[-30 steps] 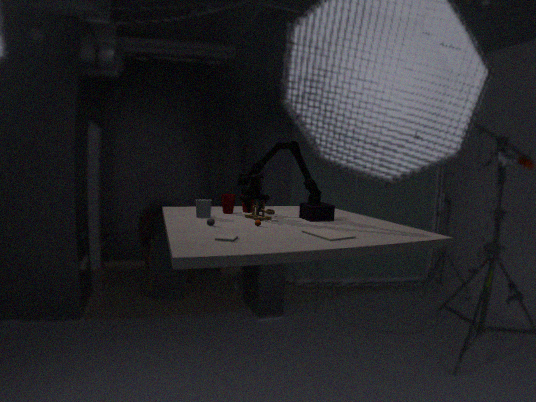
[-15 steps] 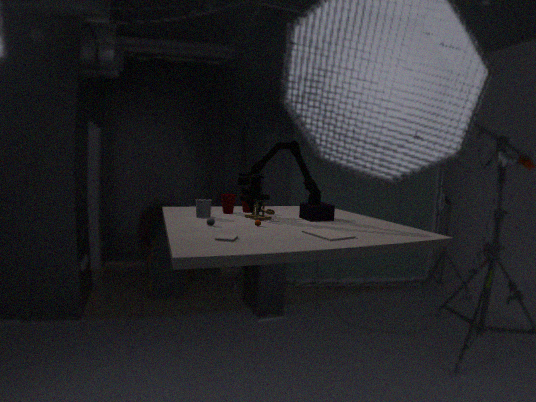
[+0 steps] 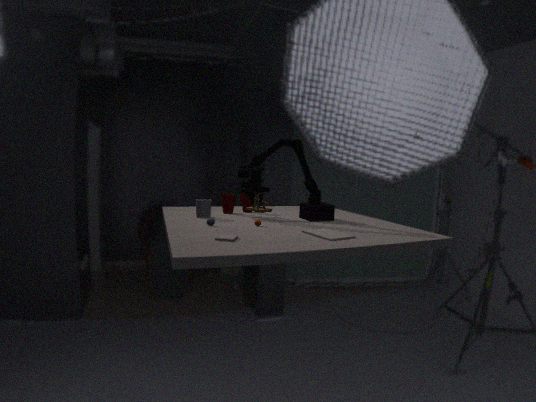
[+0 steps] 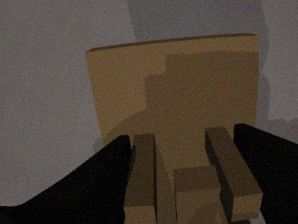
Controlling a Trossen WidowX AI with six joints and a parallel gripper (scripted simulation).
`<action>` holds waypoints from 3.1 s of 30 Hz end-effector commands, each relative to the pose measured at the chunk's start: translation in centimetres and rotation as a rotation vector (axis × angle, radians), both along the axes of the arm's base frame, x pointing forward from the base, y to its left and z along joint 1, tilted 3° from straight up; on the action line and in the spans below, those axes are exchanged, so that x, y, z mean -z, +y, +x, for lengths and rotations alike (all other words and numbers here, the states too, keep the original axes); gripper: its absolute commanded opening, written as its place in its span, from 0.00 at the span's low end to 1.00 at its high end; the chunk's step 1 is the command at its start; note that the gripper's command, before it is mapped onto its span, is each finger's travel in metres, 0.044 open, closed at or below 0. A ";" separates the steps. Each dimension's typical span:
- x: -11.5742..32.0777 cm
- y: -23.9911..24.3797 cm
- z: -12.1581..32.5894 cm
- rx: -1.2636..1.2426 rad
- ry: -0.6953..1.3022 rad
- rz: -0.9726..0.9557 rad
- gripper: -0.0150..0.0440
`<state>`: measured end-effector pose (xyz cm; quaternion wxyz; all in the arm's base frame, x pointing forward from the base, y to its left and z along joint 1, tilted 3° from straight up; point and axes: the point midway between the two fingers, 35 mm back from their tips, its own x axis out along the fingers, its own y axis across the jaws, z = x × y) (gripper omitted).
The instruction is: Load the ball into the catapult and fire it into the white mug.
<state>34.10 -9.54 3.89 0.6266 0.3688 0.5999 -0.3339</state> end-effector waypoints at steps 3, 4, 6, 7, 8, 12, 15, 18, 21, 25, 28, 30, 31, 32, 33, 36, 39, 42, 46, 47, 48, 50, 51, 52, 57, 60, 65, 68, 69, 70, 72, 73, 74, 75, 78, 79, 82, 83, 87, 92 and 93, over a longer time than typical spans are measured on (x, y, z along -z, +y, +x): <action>-0.5 0.0 0.1 -0.176 -0.010 -0.011 0.25; -0.5 0.0 0.1 -0.211 -0.011 -0.013 0.25; -0.5 0.0 0.2 -0.279 -0.013 -0.016 0.25; -0.5 0.0 0.2 -0.313 -0.014 -0.018 0.25; -0.5 0.1 0.2 -0.347 -0.014 -0.020 0.25; -0.5 0.2 0.4 -0.484 -0.018 -0.027 0.25; -0.5 0.4 0.6 -0.586 -0.021 -0.032 0.25; -0.5 0.7 0.9 -0.689 -0.024 -0.037 0.25; -0.5 1.2 1.3 -0.791 -0.027 -0.043 0.25; -0.5 1.7 1.7 -0.841 -0.029 -0.045 0.25; -0.5 1.9 1.7 -0.842 -0.029 -0.045 0.25; -0.5 1.9 1.7 -0.842 -0.029 -0.045 0.25; -0.5 1.9 1.7 -0.842 -0.029 -0.045 0.25; -0.5 1.9 1.7 -0.842 -0.029 -0.045 0.25; -0.5 1.9 1.7 -0.842 -0.029 -0.045 0.25; -0.1 1.9 1.8 -0.842 -0.029 -0.045 0.25; 0.4 2.0 1.8 -0.842 -0.029 -0.045 0.25; 0.9 2.0 1.9 -0.842 -0.029 -0.045 0.25; 1.5 2.0 1.9 -0.842 -0.029 -0.045 0.25; 1.7 2.0 2.0 -0.842 -0.029 -0.045 0.25; 1.8 2.0 2.0 -0.842 -0.029 -0.045 0.25; 2.2 2.1 2.0 -0.842 -0.029 -0.045 0.25; 2.3 2.1 2.0 -0.842 -0.029 -0.045 0.25; 2.5 2.1 2.0 -0.842 -0.029 -0.045 0.25; 3.3 2.1 2.0 -0.842 -0.029 -0.044 0.25; 3.8 2.2 2.0 -0.842 -0.029 -0.044 0.25; 3.9 2.1 2.1 -0.842 -0.026 -0.047 0.25; 3.9 2.1 2.1 -0.842 -0.026 -0.047 0.25; 3.9 2.1 2.1 -0.842 -0.026 -0.047 0.25; 3.9 2.1 2.1 -0.842 -0.026 -0.047 0.25; 3.9 2.1 2.1 -0.842 -0.026 -0.047 0.34; 3.9 2.1 2.1 -0.842 -0.026 -0.047 0.39; 3.9 2.1 2.1 -0.842 -0.026 -0.047 0.43; 3.9 2.1 2.1 -0.842 -0.026 -0.047 0.48; 3.9 2.1 2.1 -0.842 -0.026 -0.047 0.61; 3.9 2.1 2.1 -0.842 -0.026 -0.047 0.65; 3.9 2.1 2.1 -0.842 -0.026 -0.047 0.79; 3.9 2.1 2.1 -0.842 -0.026 -0.047 0.83; 1.6 2.0 2.2 -0.842 -0.026 -0.047 1.00; -5.7 1.8 1.5 -0.842 -0.025 -0.046 1.00; -6.0 1.8 1.4 -0.842 -0.025 -0.046 1.00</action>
